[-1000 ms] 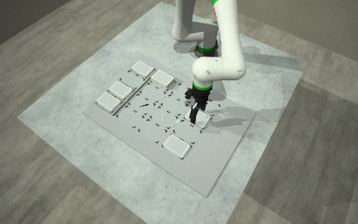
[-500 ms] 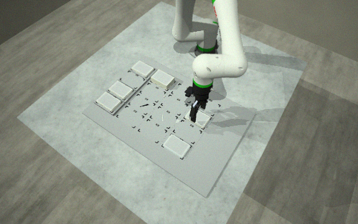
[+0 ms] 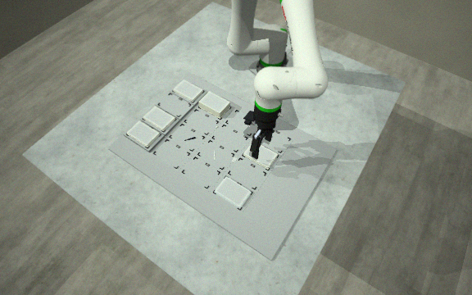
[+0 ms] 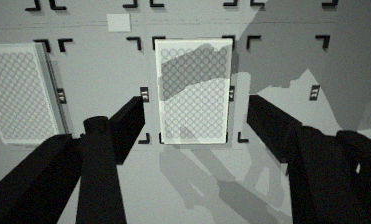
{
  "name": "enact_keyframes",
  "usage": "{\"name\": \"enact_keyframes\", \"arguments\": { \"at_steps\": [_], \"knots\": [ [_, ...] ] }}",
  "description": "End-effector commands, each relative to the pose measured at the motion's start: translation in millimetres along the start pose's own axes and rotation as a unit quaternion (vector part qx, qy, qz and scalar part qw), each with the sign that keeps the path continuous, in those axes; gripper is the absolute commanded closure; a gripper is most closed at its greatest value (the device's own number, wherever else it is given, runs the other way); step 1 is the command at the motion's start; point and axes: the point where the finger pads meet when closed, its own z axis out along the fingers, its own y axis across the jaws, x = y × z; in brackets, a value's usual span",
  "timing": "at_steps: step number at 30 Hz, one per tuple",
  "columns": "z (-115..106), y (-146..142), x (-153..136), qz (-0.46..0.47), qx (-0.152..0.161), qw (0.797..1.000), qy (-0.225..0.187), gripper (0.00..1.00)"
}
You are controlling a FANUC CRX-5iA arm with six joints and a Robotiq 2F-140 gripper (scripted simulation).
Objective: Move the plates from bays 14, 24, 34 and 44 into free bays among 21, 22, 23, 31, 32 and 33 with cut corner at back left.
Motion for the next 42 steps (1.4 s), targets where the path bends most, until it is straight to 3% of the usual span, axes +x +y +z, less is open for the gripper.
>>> {"name": "enact_keyframes", "arguments": {
  "at_steps": [1, 10, 23, 42],
  "knots": [
    [-5, -1, 0, 0.0, 0.001, 1.0, 0.0, 0.3],
    [-16, -1, 0, 0.0, 0.001, 1.0, 0.0, 0.3],
    [-16, -1, 0, 0.0, 0.001, 1.0, 0.0, 0.3],
    [-16, -27, 62, 0.0, 0.001, 1.0, 0.0, 0.3]
  ]
}}
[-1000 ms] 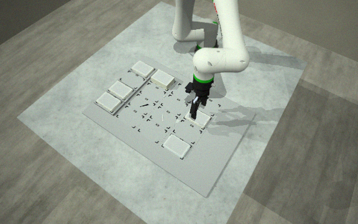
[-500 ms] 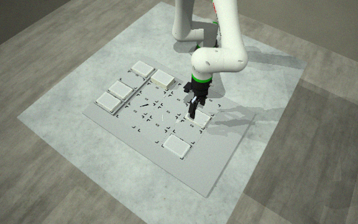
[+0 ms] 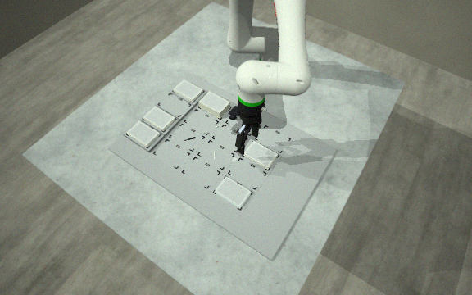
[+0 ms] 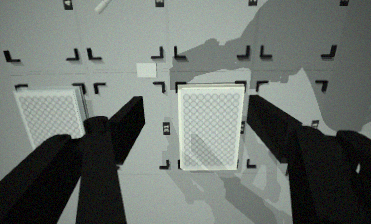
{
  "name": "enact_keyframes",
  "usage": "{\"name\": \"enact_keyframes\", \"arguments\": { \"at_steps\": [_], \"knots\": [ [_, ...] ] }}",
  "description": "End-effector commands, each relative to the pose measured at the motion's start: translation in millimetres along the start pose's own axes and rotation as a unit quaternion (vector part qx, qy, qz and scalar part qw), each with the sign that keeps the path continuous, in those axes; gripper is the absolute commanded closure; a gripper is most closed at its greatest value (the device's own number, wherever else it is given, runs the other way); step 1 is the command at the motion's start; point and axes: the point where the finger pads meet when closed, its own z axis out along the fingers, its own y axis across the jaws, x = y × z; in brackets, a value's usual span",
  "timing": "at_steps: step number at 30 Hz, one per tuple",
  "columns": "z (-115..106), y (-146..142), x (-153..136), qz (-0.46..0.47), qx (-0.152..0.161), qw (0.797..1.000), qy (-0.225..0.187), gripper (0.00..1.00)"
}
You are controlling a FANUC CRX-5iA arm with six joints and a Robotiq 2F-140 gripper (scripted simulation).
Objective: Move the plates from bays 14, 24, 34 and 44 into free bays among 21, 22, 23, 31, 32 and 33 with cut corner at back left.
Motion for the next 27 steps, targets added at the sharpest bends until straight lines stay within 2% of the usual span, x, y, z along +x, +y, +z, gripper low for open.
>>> {"name": "enact_keyframes", "arguments": {
  "at_steps": [1, 27],
  "knots": [
    [-1, -6, 12, 0.0, 0.001, 1.0, 0.0, 0.3],
    [-1, -41, 93, 0.0, 0.001, 1.0, 0.0, 0.3]
  ]
}}
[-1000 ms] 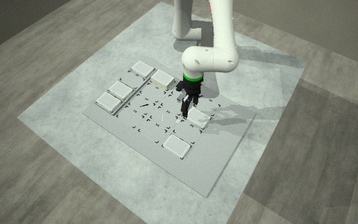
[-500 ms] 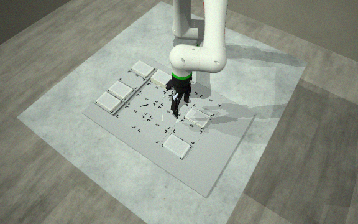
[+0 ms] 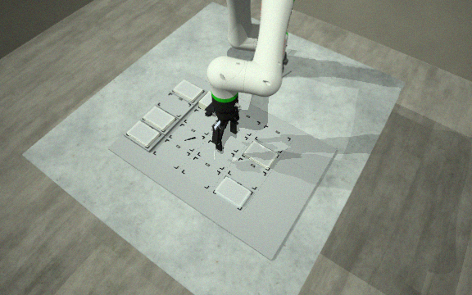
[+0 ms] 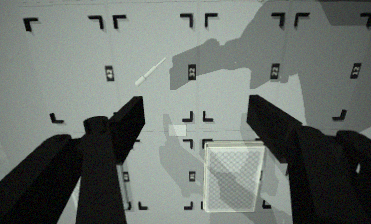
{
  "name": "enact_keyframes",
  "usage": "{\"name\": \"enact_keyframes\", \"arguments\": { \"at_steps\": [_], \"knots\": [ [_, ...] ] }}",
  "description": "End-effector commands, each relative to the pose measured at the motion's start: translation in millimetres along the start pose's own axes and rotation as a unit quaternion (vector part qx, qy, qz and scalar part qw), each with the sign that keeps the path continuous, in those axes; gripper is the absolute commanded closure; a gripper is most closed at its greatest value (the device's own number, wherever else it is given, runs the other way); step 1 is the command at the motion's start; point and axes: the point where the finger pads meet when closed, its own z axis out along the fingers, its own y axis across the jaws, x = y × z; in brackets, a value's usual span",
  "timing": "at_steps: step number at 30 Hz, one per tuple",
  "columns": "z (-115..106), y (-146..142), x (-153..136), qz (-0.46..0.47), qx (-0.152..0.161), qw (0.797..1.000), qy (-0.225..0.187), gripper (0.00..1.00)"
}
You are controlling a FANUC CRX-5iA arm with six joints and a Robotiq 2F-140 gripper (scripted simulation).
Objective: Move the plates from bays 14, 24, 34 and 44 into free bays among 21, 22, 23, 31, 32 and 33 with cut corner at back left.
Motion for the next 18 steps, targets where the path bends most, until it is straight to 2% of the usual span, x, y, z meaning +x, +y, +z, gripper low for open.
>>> {"name": "enact_keyframes", "arguments": {
  "at_steps": [1, 18],
  "knots": [
    [-1, -6, 12, 0.0, 0.001, 1.0, 0.0, 0.3],
    [-1, -30, 67, 0.0, 0.001, 1.0, 0.0, 0.3]
  ]
}}
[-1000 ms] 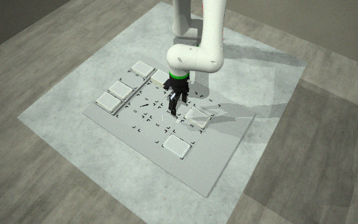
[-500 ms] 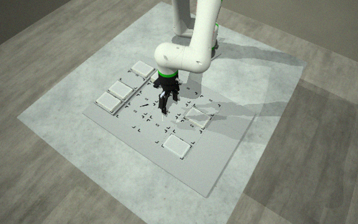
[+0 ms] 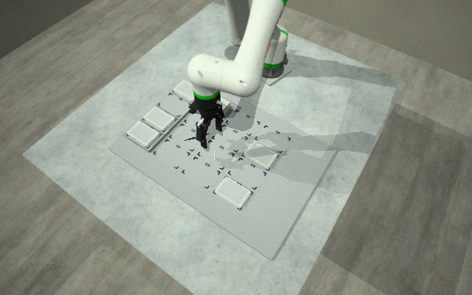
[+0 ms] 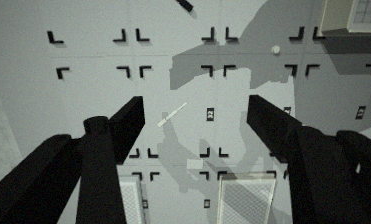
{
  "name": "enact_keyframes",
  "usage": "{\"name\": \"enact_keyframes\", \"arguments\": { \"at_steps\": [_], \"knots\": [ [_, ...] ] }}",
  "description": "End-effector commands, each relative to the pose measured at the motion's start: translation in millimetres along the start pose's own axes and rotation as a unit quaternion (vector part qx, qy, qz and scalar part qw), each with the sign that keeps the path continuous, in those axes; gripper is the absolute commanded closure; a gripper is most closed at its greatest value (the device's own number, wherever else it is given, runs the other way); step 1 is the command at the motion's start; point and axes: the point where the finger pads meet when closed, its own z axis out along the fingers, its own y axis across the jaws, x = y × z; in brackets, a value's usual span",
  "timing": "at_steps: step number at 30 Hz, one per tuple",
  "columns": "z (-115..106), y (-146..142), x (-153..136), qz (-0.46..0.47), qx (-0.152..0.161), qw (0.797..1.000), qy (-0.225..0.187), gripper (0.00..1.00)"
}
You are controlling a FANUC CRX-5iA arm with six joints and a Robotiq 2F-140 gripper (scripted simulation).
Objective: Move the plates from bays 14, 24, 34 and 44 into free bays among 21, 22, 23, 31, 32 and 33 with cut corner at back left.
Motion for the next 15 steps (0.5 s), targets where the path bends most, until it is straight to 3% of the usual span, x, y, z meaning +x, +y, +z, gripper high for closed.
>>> {"name": "enact_keyframes", "arguments": {
  "at_steps": [1, 15],
  "knots": [
    [-1, -6, 12, 0.0, 0.001, 1.0, 0.0, 0.3],
    [-1, -25, 56, 0.0, 0.001, 1.0, 0.0, 0.3]
  ]
}}
